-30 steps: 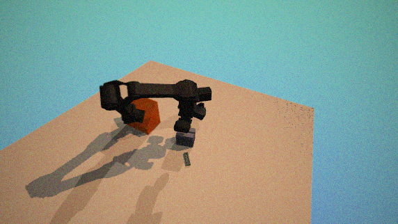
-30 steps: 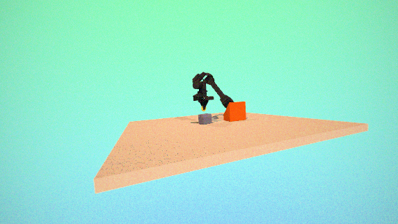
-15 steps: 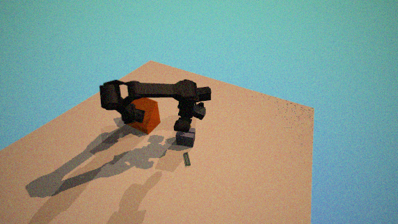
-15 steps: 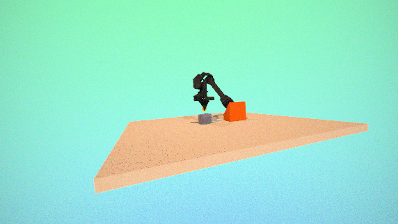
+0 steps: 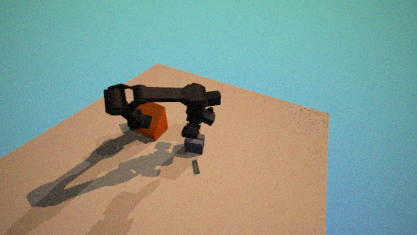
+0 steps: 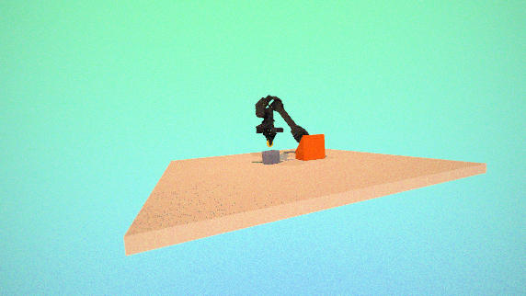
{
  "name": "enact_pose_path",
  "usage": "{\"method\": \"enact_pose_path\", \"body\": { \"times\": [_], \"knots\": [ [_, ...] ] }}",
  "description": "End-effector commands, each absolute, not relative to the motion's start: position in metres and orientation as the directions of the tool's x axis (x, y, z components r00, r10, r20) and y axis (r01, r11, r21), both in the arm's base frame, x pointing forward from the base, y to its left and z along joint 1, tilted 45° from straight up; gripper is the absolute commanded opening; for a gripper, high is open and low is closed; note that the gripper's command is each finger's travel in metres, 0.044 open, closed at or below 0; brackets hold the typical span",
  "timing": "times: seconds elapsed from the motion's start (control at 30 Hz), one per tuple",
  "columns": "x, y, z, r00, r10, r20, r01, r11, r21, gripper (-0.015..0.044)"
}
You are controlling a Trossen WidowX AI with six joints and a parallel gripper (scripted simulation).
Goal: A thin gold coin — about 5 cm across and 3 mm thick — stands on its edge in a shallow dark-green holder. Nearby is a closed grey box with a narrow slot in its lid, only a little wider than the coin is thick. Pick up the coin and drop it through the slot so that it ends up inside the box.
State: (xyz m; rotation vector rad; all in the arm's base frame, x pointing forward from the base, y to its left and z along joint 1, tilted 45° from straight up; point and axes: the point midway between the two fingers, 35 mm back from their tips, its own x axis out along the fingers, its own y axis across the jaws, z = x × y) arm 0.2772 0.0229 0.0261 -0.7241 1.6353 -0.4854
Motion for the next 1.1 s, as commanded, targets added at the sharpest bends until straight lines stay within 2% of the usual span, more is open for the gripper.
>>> {"method": "enact_pose_path", "body": {
  "times": [0.0,1.07],
  "knots": [
    [0.277,0.023,0.025,-0.083,-0.692,-0.717,-0.19,0.717,-0.671,0.0],
    [0.274,0.012,0.015,-0.083,-0.693,-0.716,-0.198,0.716,-0.67,0.0]
  ]
}}
